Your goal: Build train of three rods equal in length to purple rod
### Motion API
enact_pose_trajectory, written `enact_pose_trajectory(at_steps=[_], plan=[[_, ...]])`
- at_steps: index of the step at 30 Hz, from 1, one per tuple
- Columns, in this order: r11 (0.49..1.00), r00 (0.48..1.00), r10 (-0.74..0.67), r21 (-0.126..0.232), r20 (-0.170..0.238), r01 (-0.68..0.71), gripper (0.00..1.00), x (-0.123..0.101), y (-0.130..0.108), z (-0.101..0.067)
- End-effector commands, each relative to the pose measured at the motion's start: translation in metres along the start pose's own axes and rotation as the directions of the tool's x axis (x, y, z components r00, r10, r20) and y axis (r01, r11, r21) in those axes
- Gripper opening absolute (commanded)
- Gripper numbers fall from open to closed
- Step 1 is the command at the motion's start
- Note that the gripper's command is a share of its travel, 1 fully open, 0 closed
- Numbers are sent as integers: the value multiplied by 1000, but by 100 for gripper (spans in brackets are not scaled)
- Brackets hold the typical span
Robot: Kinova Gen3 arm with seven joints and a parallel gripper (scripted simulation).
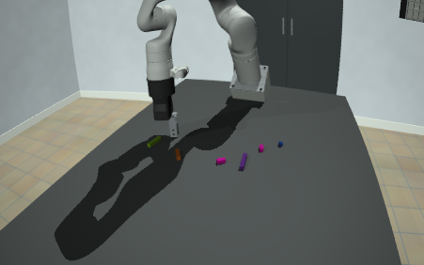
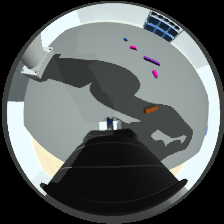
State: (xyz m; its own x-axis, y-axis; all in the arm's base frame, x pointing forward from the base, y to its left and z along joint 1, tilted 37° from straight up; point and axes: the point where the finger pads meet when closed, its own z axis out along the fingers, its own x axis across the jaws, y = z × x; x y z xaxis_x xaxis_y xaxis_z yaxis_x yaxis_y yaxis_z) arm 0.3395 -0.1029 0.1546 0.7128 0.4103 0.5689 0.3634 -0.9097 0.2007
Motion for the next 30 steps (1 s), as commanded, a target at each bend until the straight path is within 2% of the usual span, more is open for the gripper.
enact_pose_trajectory(at_steps=[1,5,6,8,9,11,12,14,15,17,18,30], plan=[[1000,1000,0,-1,0,0,24,0,0,0],[1000,1000,0,-1,0,0,24,0,0,0],[1000,1000,0,-1,0,0,30,0,0,0],[1000,1000,0,-1,0,0,30,0,0,0],[1000,1000,0,-1,0,0,36,0,0,0],[1000,1000,0,-1,0,0,36,0,0,0],[1000,1000,0,-1,0,0,42,0,0,0],[1000,1000,0,-1,0,0,42,0,0,0],[1000,1000,0,-1,0,0,48,0,0,0],[1000,1000,0,-1,0,0,48,0,0,0],[1000,1000,0,-1,0,0,54,0,0,0],[1000,1000,0,-1,0,0,54,0,0,0]])
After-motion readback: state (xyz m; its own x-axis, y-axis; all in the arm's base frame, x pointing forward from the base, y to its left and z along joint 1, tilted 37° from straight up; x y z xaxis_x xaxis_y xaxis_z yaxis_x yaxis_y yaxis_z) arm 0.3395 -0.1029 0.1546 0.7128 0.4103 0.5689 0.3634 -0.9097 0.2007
